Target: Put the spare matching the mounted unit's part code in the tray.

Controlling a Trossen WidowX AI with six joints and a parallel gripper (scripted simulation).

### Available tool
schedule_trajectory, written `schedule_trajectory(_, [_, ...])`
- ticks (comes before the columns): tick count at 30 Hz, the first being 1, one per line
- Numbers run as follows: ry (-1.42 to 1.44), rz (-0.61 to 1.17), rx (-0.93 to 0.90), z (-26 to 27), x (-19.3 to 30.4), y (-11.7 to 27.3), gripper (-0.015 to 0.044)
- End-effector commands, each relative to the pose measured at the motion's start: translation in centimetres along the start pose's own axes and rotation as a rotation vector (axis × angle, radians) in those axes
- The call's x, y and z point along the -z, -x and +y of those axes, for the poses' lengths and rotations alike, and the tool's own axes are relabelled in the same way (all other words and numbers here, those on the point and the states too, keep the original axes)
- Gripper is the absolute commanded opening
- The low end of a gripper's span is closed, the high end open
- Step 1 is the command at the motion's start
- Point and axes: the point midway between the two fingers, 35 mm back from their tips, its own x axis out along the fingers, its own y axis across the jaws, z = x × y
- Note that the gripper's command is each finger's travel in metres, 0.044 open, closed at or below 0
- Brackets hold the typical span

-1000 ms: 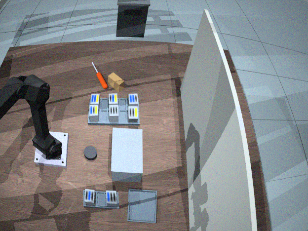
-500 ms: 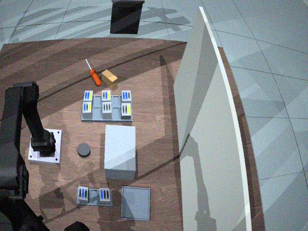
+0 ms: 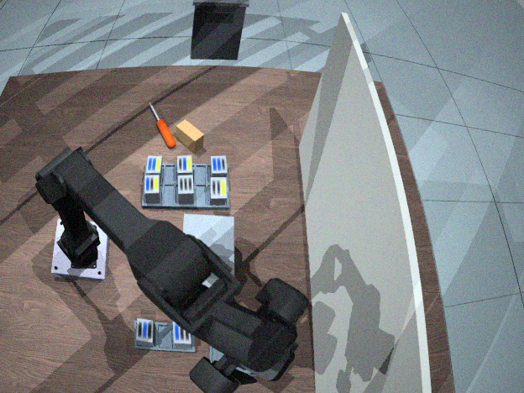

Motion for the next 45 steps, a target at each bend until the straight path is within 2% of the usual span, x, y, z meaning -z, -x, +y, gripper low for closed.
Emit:
schedule_trajectory(1, [0.148,0.154,-0.004,5.1,3.5,-1.6,0.044])
schedule_trajectory(6, [0.381,0.362,0.006,11.2,9.5,-2.5,0.044])
schedule_trajectory(13, [0.733,0.587,0.047,16.9,17.5,-1.2,0.044])
schedule_trajectory(32, [0.763,0.594,0.042,17.1,17.9,-1.1,0.044])
schedule_trajectory(34, [0.929,0.611,-0.013,18.4,19.7,-1.3,0.044])
schedule_trajectory(40, [1.715,0.646,-0.299,23.3,28.7,-0.9,0.044])
schedule_trajectory(45, [2.181,0.625,-0.495,25.0,34.5,0.1,0.044])
